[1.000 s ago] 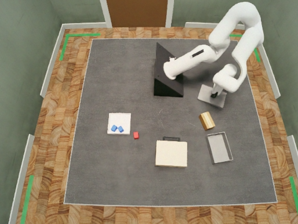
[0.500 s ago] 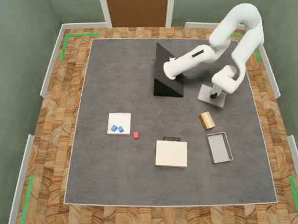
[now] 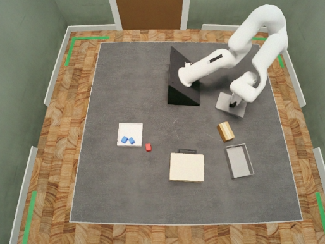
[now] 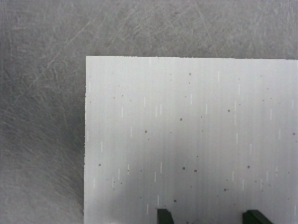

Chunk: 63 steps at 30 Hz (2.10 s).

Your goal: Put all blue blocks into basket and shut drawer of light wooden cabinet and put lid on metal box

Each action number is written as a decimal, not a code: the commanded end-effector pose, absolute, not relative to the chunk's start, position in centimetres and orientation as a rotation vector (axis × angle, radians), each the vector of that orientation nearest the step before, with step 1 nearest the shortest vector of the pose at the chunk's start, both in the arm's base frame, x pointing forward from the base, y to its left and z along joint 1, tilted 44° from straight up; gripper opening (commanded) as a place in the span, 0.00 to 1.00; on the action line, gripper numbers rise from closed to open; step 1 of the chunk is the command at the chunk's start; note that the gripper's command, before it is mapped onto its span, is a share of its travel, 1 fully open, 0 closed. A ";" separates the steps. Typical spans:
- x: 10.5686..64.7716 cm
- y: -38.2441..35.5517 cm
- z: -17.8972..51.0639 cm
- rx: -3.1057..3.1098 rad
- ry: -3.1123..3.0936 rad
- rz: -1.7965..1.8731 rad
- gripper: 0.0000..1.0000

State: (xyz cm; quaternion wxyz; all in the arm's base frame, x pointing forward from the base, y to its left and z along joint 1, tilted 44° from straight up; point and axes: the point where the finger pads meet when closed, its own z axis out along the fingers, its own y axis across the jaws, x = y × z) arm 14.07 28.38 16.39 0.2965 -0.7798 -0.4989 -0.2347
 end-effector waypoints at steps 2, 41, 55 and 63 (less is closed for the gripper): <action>14.1 28.5 16.4 -2.073 -1.327 -0.626 0.44; 14.1 28.5 16.3 -2.073 -1.327 -0.626 0.00; 14.1 28.5 16.3 -2.073 -1.327 -0.626 0.00; 14.1 28.4 16.5 -2.072 -1.327 -0.626 0.00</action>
